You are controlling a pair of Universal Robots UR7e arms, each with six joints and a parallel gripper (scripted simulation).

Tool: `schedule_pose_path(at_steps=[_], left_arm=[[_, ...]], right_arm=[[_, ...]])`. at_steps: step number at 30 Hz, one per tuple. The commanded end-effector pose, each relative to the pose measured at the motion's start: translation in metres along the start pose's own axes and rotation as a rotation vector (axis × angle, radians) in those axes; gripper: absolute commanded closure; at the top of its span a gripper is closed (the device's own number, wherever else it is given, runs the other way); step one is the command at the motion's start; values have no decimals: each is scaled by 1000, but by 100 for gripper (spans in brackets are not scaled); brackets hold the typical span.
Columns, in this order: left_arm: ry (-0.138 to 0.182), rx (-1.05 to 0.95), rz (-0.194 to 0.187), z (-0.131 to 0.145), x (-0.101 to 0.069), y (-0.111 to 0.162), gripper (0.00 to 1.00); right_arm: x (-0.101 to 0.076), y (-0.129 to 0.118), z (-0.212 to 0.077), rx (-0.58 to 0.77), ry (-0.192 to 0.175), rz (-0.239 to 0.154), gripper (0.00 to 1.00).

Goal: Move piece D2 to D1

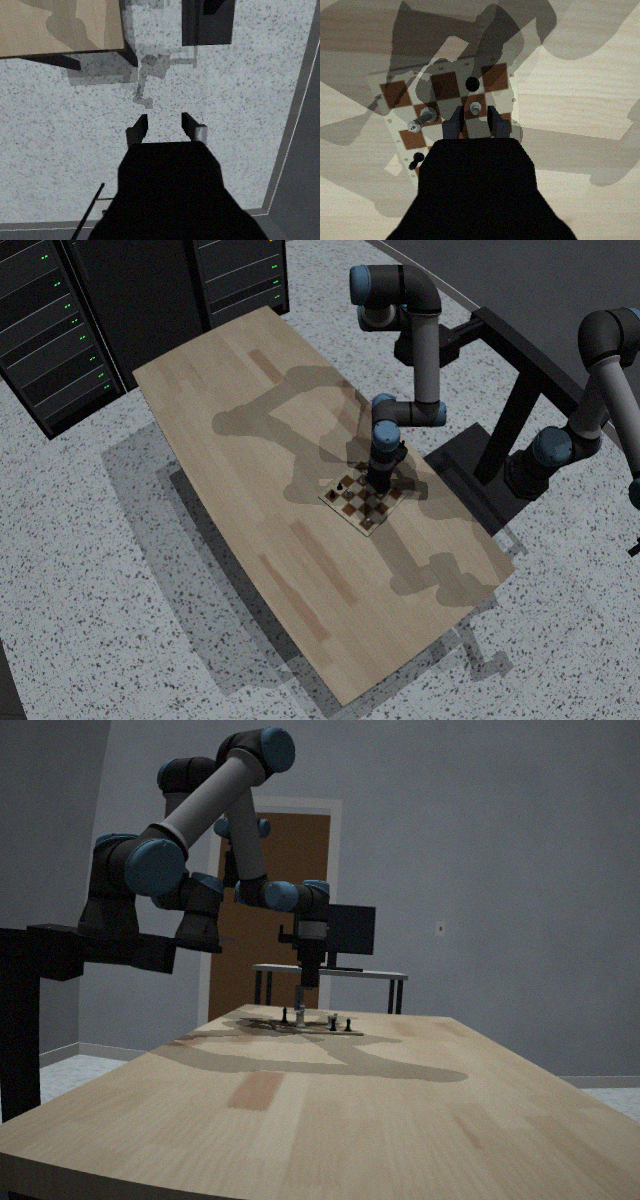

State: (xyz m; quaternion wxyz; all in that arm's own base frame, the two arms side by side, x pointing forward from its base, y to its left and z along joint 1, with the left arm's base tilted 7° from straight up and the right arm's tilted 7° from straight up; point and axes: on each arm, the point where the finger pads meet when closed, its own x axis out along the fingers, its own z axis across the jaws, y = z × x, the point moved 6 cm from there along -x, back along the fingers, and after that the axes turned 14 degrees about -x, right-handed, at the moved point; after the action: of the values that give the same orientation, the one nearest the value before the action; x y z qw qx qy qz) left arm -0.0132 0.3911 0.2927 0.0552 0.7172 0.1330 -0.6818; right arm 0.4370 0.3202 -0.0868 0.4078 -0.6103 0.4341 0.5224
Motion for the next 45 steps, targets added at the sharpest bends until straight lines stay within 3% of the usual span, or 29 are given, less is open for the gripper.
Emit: schedule_pose_path(at_steps=[1, 18, 45], left_arm=[[1, 0, -1, 0, 0, 0, 0], [1, 0, -1, 0, 0, 0, 0], [1, 0, -1, 0, 0, 0, 0]], right_arm=[[4, 0, 0, 0, -1, -1, 32], [29, 0, 0, 0, -1, -1, 32], [30, 0, 0, 0, -1, -1, 32]])
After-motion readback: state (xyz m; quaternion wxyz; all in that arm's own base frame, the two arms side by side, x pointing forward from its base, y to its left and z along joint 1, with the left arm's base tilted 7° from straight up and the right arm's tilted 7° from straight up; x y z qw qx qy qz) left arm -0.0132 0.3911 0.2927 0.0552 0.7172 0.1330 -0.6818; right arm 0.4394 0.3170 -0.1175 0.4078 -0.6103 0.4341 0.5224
